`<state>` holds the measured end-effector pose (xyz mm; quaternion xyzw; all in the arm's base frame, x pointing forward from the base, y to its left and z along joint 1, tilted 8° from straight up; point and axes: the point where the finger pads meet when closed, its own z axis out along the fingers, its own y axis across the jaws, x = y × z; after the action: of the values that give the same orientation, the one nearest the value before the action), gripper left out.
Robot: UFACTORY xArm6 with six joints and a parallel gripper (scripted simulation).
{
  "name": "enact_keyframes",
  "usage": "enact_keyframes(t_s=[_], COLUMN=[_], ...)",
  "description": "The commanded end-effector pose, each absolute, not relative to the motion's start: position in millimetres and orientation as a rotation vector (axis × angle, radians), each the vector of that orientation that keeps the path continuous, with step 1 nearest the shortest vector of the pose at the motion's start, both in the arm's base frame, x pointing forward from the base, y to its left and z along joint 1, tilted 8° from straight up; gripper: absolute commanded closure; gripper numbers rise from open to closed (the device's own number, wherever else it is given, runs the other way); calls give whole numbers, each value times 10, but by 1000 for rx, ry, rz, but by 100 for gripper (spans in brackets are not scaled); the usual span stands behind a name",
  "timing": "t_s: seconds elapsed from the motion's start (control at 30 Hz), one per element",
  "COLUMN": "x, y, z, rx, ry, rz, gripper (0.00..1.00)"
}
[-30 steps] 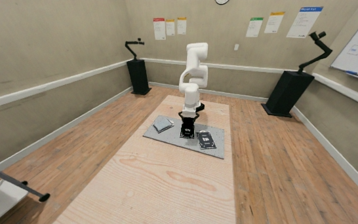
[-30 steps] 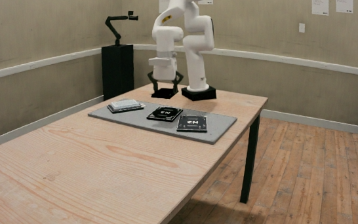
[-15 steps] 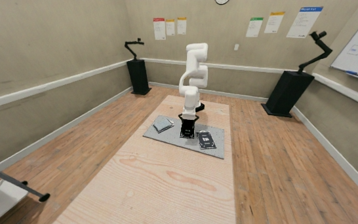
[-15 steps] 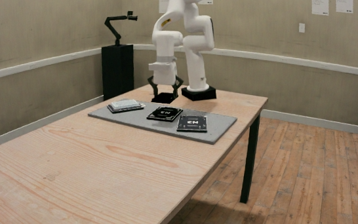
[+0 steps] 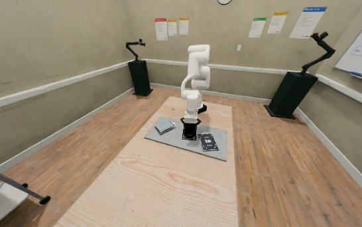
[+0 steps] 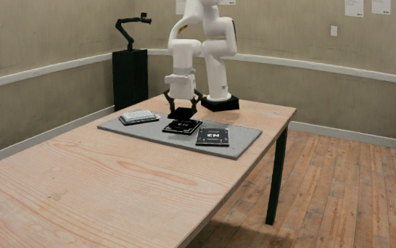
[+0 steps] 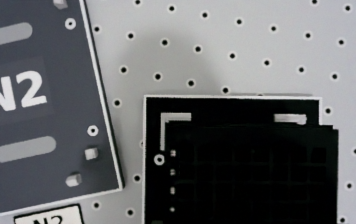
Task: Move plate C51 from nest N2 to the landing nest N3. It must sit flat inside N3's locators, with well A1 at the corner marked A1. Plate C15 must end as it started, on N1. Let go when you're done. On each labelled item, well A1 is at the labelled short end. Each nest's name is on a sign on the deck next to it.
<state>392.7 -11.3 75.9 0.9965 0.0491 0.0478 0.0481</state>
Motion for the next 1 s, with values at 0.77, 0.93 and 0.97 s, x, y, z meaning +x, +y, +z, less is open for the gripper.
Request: enact_keyframes(t_s=[0.77, 0.93, 0.97], x=[3968, 3968, 3968], y=[-137, -137, -137], z=[504, 504, 504], rx=[3038, 3038, 3038], ry=[150, 150, 150], rz=[151, 151, 151], gripper=[100, 100, 100])
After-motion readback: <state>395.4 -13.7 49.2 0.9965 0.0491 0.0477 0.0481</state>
